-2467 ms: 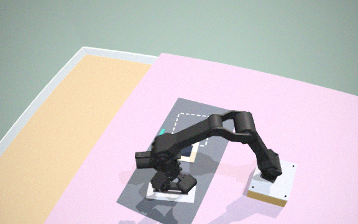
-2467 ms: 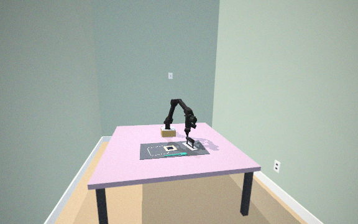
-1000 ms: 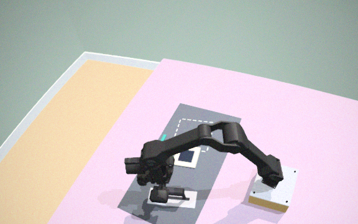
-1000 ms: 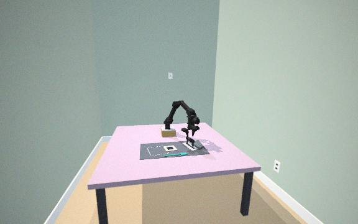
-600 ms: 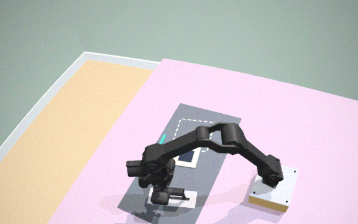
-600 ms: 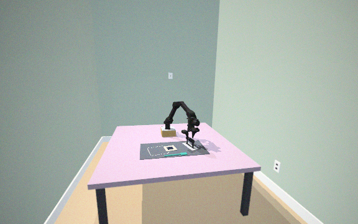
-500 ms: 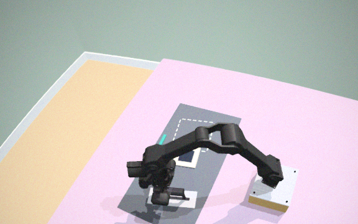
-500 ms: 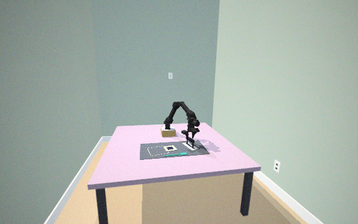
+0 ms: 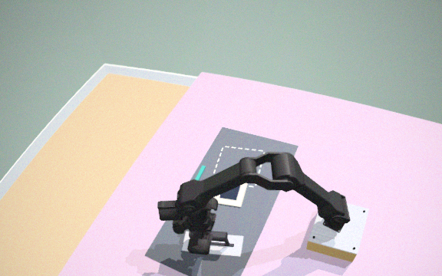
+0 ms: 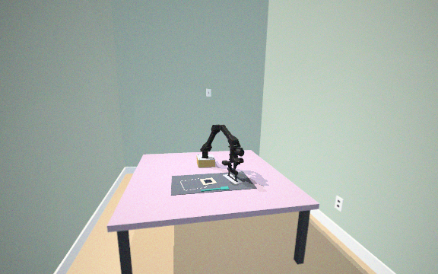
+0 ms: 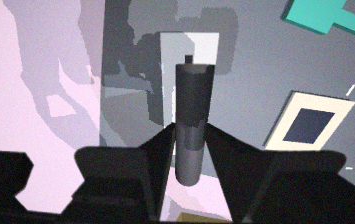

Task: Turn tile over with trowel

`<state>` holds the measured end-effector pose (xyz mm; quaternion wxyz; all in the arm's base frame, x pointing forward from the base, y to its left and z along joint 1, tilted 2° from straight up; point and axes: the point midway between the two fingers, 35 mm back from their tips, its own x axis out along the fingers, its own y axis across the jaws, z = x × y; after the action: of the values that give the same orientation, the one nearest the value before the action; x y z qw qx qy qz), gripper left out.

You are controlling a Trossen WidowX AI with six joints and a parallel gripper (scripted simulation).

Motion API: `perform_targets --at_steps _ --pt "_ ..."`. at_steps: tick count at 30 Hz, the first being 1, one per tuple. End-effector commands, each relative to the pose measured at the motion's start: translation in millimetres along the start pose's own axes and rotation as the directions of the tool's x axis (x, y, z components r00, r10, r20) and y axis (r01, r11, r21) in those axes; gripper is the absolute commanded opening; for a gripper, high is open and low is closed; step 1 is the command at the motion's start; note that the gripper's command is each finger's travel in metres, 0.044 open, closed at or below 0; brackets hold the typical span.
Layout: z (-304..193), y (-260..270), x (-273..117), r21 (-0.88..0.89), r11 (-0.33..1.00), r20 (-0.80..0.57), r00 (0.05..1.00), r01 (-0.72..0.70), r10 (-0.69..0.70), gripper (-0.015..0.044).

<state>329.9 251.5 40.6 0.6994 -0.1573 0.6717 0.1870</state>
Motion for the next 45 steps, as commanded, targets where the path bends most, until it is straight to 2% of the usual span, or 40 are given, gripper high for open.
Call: perform_targets --at_steps 1,18,31,45 --pt "-0.2 0.0 1.9 0.006 1.0 -0.003 1.0 -0.001 0.001 0.013" --pt "-0.2 0.0 1.9 -0.014 1.0 -0.003 1.0 -0.001 0.001 0.013" --pt "-0.2 0.0 2.0 -0.388 0.921 -0.003 1.0 -0.003 0.001 0.013" --pt "-0.2 0.0 2.0 -0.73 0.683 -0.003 1.0 -0.003 0.001 0.013"
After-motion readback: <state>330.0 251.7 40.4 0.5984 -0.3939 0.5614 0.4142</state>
